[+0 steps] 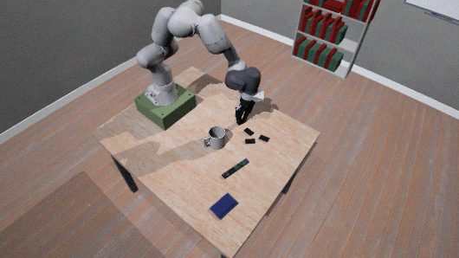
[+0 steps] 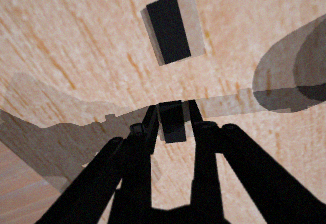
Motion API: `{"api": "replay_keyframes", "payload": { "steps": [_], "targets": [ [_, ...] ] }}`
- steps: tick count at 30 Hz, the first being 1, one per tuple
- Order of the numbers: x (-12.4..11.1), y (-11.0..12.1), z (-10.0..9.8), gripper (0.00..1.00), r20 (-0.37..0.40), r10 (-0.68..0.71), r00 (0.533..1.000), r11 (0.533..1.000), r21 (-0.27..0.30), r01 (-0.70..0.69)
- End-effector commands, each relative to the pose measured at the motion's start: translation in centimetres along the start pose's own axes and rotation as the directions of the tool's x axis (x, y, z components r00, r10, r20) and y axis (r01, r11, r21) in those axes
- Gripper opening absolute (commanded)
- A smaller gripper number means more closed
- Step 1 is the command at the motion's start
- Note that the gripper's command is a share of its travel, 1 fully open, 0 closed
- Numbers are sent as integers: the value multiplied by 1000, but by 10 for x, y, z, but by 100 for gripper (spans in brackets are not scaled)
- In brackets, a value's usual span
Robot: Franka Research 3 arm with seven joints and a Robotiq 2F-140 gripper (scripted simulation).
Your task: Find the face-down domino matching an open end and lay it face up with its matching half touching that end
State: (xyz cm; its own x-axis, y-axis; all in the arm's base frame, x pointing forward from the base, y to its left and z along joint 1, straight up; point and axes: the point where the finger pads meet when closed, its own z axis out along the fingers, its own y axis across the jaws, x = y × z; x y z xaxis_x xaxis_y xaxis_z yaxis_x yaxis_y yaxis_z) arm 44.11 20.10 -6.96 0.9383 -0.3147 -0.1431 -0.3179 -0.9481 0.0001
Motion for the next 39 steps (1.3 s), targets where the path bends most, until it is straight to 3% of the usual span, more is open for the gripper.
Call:
{"api": "replay_keyframes", "payload": {
  "steps": [1, 4, 5, 39],
  "targets": [
    [2, -1, 0, 34, -5, 2, 1000, 1000, 3, -2],
    [2, -1, 0, 34, -5, 2, 1000, 1000, 3, -2],
    [2, -1, 0, 23, -5, 2, 1000, 1000, 3, -2],
    [2, -1, 0, 23, -5, 2, 1000, 1000, 3, -2]
  ]
}}
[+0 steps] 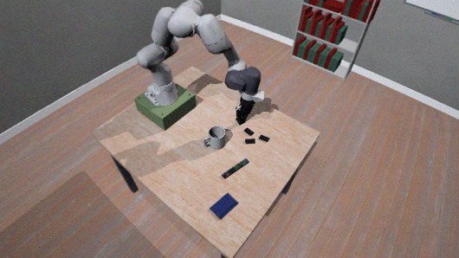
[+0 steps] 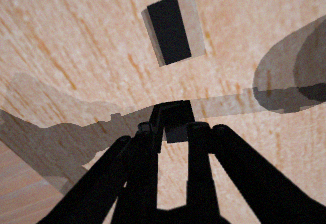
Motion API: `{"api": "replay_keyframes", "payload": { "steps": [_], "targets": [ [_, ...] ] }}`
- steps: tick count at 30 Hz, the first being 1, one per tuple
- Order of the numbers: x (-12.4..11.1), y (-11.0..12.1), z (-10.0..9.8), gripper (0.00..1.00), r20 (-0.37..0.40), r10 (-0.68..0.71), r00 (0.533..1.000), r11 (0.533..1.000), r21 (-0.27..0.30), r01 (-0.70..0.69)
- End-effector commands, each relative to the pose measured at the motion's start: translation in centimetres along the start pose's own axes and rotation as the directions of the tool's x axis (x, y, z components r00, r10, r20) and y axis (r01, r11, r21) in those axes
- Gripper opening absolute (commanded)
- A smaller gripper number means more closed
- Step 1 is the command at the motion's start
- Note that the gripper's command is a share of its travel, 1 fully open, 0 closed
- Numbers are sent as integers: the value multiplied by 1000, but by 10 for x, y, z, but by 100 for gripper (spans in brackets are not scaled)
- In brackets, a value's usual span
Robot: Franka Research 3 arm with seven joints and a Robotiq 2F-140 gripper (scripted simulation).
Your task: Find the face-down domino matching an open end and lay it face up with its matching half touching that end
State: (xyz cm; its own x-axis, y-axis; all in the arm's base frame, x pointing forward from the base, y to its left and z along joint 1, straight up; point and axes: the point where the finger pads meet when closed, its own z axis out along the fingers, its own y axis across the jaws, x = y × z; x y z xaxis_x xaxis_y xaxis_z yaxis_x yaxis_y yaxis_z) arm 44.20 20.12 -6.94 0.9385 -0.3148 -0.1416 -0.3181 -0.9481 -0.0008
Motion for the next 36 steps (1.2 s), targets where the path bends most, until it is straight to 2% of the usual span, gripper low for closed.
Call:
{"api": "replay_keyframes", "payload": {
  "steps": [1, 6, 10, 15, 21, 23, 31, 36],
  "targets": [
    [2, -1, 0, 23, -3, 2, 1000, 1000, 2, -2],
    [1, -1, -3, 23, -3, 2, 1000, 1000, 2, -2],
    [0, -1, -12, 23, -3, 2, 1000, 1000, 2, -2],
    [-4, -1, -36, 23, -3, 2, 1000, 1000, 2, -2],
    [-9, -1, -74, 23, -3, 2, 1000, 1000, 2, -2],
    [-9, -1, -74, 23, -3, 2, 1000, 1000, 2, -2],
    [-15, -1, -118, 23, -3, 2, 1000, 1000, 2, -2],
    [-17, -1, -129, 23, -3, 2, 1000, 1000, 2, -2]
  ]
}}
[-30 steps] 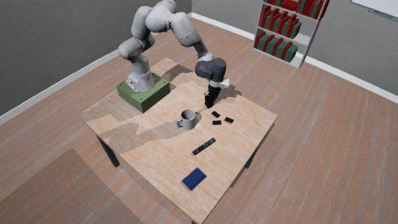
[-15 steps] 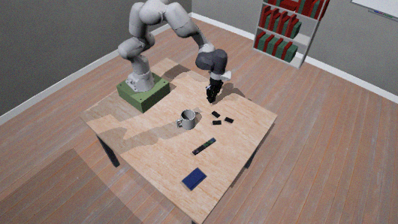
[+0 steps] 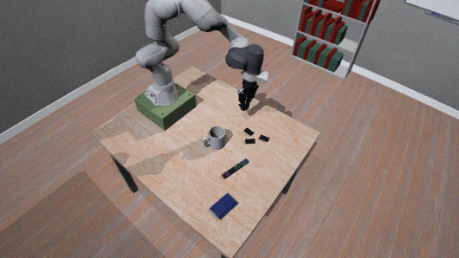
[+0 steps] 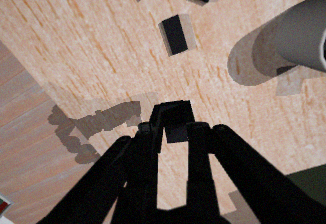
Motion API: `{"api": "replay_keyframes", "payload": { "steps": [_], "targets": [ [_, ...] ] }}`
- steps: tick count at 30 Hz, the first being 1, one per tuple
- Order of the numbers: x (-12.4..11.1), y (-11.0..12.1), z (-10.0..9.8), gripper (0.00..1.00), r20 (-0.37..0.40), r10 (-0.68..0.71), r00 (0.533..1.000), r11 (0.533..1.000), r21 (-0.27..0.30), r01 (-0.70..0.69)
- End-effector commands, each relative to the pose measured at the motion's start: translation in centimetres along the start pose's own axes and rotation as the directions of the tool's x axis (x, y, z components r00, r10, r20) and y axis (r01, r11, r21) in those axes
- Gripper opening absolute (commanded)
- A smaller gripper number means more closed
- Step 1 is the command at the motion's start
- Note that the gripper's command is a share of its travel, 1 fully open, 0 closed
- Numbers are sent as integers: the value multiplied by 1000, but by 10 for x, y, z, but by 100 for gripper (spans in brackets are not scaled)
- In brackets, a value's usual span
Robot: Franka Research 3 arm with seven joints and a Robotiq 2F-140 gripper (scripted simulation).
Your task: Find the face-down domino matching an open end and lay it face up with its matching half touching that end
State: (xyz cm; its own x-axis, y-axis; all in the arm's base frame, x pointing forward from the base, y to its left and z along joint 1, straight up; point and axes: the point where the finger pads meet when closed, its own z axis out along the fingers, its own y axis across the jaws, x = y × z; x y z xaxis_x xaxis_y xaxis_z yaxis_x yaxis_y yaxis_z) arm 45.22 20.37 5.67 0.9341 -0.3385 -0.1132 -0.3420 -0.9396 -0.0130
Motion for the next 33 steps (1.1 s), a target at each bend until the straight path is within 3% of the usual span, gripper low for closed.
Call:
{"api": "replay_keyframes", "payload": {
  "steps": [1, 21, 25, 27, 31, 33],
  "targets": [
    [-8, 5, -3, 23, 26, -21, 999, 1000, -13, 21],
    [-9, 5, -3, 23, -2, -17, 1000, 1000, -15, 17],
    [-14, 1, -3, 23, -107, -9, 994, 1000, -9, 8],
    [-14, 4, -2, 23, -190, 7, 982, 999, -33, -13],
    [-20, 4, -1, 23, -375, 28, 927, 998, -45, -48],
    [-24, 4, 1, 23, -427, 12, 904, 997, -63, -43]
  ]
}}
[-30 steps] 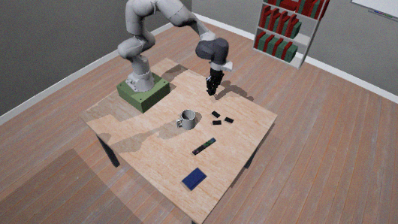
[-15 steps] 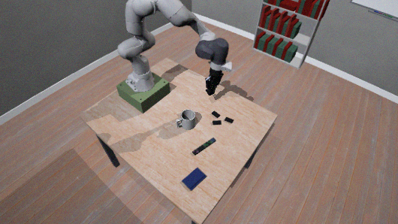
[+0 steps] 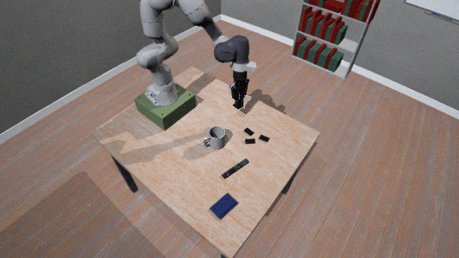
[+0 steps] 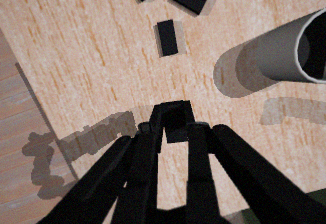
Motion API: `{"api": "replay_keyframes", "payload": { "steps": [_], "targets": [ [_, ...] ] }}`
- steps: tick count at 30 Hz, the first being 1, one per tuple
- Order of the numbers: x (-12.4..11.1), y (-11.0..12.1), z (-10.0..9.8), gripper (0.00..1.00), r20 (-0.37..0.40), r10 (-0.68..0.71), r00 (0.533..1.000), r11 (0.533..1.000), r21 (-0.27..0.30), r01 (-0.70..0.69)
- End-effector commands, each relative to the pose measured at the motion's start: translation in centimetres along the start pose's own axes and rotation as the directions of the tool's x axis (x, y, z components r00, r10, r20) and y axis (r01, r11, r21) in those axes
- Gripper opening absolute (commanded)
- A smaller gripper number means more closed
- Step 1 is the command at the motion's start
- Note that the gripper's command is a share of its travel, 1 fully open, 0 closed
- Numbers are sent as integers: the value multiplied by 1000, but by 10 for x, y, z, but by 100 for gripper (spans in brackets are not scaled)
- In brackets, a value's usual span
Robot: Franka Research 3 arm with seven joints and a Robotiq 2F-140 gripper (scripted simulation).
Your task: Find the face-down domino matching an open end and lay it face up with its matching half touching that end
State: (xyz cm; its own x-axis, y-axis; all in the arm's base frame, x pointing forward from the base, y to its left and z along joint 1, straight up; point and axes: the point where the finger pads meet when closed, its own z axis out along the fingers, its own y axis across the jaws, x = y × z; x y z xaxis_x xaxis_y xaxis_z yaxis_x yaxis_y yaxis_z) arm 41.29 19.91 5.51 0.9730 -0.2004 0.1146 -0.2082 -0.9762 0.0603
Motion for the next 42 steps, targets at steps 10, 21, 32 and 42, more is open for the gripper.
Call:
{"api": "replay_keyframes", "payload": {
  "steps": [10, 21, 32, 42],
  "targets": [
    [-4, -17, 0, 23, -409, 9, 912, 997, -61, -38],
    [-16, -22, 0, 23, -556, -195, 808, 978, -171, 119],
    [-18, -22, 0, 23, -691, -276, 668, 957, -263, 124],
    [-18, -22, 0, 23, -789, -216, 575, 967, -255, 13]
  ]
}}
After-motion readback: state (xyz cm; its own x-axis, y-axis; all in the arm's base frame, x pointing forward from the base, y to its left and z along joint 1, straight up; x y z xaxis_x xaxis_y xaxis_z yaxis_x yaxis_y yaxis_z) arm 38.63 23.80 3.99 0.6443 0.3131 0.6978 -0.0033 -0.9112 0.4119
